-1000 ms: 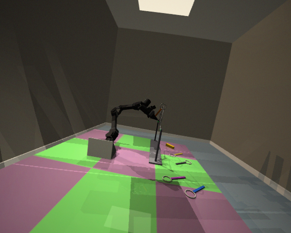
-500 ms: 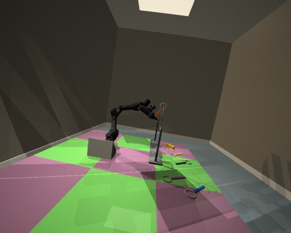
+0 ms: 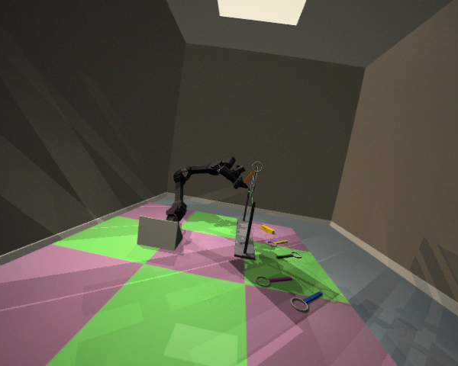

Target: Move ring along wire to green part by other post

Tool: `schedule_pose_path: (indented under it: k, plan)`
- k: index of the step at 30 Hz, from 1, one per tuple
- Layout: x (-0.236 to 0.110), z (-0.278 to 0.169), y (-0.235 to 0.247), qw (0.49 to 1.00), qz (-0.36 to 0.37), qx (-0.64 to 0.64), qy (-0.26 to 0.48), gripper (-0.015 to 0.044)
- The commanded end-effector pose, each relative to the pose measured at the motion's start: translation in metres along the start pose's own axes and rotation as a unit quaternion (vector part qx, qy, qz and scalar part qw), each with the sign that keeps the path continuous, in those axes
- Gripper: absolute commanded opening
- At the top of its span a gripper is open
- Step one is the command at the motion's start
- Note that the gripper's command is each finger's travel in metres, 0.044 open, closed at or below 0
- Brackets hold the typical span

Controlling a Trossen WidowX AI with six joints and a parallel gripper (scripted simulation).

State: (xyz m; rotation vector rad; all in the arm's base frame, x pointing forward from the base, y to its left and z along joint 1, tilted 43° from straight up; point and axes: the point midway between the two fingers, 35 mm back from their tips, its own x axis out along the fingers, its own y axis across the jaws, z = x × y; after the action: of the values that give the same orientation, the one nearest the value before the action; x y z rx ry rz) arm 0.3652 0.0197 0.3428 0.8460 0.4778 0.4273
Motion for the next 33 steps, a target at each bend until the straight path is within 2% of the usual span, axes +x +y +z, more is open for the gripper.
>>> schedule_pose_path:
  k: [1,33]
  plan:
    - [0.0,0.0,0.003,1.0,0.012,0.021,-0.002,-0.015]
    - [0.0,0.004,0.019,0.975,0.105,0.194,-0.025,-0.015]
